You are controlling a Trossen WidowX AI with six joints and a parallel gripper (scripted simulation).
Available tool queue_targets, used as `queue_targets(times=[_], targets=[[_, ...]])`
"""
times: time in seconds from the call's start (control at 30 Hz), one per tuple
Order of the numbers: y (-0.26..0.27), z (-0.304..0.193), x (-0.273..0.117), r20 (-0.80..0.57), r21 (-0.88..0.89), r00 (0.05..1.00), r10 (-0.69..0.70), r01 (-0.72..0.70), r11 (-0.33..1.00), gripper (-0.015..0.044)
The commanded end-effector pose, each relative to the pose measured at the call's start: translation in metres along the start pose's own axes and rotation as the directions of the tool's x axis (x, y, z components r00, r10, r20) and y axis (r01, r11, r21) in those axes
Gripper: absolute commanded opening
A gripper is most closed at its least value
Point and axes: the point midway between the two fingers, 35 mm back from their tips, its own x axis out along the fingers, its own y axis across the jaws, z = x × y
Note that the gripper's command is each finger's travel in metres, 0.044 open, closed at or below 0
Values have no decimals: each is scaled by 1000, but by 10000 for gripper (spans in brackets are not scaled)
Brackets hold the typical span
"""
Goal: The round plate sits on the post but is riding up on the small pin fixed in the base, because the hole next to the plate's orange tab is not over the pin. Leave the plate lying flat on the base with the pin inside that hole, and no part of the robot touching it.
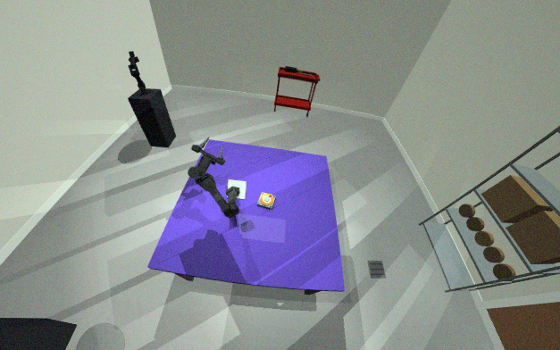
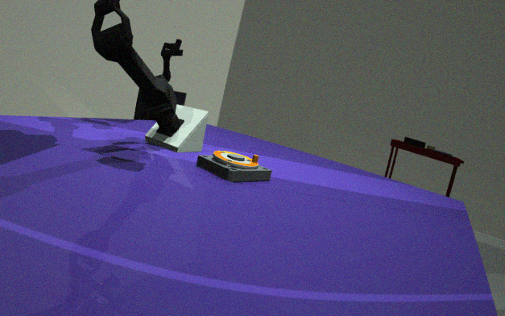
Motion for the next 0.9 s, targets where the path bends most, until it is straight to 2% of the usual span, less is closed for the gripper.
queue_targets(times=[0.0, 0.23, 0.3, 0.47, 0.6, 0.77, 0.83, 0.87], targets=[[2, 0, 2, 0, 6, 1000, 8, -8, 1000, 374], [45, 37, 55, 75, 223, 974, 213, -224, 949, 190], [56, 39, 60, 75, 238, 967, 242, -253, 938, 137], [98, 62, 87, 125, 367, 919, 375, -394, 843, 6], [129, 79, 103, 147, 459, 871, 468, -479, 748, 0], [192, 118, 123, 243, 627, 744, 623, -610, 484, 0], [205, 125, 125, 258, 651, 716, 649, -625, 431, 0], [221, 133, 126, 276, 679, 678, 681, -639, 362, 0]])
